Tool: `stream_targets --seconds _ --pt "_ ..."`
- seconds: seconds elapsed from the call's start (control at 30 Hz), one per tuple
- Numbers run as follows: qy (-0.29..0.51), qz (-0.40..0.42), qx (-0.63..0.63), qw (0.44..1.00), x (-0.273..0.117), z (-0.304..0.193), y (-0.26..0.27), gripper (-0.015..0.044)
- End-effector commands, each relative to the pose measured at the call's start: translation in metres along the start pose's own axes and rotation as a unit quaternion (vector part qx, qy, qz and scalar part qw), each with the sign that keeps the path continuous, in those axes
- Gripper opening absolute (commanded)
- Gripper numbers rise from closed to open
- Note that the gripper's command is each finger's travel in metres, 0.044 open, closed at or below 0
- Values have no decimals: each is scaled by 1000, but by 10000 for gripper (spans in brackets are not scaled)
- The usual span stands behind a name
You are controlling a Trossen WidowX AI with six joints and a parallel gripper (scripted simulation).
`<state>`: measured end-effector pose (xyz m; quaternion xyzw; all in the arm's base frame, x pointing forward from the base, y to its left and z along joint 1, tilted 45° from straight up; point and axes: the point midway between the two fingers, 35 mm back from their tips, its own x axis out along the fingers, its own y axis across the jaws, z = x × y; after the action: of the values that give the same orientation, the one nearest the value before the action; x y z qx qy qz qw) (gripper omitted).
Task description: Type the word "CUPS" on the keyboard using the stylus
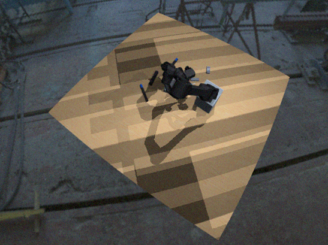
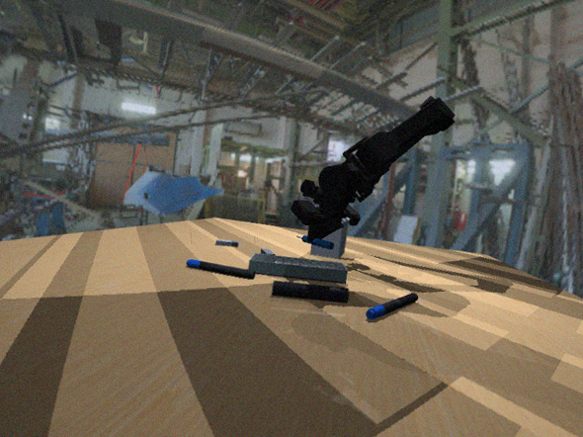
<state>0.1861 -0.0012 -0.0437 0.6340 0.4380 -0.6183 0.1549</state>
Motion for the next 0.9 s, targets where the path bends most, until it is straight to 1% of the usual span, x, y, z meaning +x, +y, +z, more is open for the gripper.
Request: stream_targets --seconds 0.0,0.2,0.43,0.63,0.87 --pt "-2 -1 -11 1000 0 0 1 0" --pt "-18 -9 -110 994 -6 -2 11 0" --pt "-35 -22 -227 973 -13 -5 23 0" --pt "-47 -37 -325 944 -19 -6 33 0" --pt "-57 -58 -434 897 -26 -8 45 0"
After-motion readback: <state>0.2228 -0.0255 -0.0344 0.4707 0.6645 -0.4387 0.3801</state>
